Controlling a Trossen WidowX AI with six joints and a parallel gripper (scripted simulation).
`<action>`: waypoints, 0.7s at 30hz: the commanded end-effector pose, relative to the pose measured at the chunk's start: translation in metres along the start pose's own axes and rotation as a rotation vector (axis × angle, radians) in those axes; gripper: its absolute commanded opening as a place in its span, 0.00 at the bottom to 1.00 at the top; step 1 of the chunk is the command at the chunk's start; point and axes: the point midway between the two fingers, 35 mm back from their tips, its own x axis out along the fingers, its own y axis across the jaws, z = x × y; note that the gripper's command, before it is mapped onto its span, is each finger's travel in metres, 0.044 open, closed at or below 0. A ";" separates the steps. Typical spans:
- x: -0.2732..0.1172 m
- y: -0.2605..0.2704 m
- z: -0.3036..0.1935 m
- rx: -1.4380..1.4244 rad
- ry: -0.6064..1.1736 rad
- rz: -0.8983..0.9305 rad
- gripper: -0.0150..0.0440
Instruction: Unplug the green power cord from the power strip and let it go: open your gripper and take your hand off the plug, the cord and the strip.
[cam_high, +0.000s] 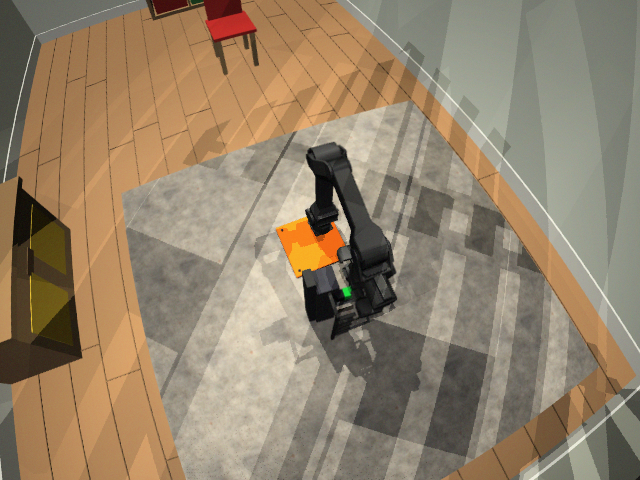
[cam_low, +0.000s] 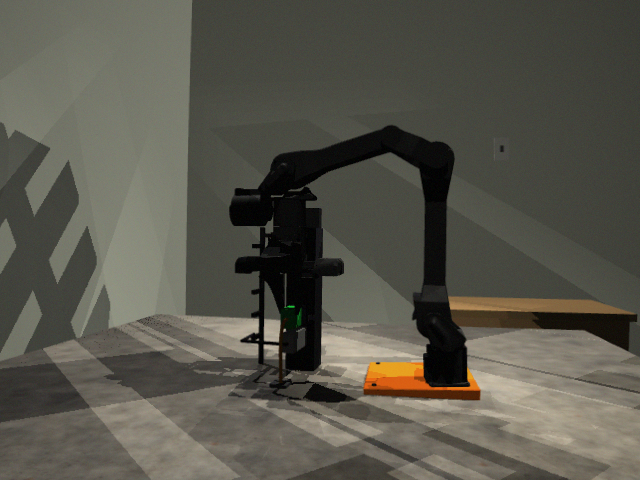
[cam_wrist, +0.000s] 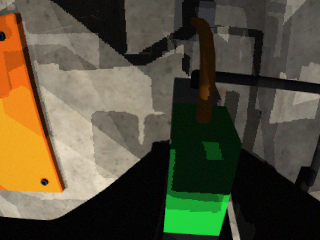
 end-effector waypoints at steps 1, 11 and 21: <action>-0.001 0.000 0.015 -0.007 -0.029 0.000 0.25; -0.002 -0.001 0.031 -0.008 -0.030 -0.001 0.25; -0.003 0.001 0.048 -0.009 -0.031 -0.001 0.25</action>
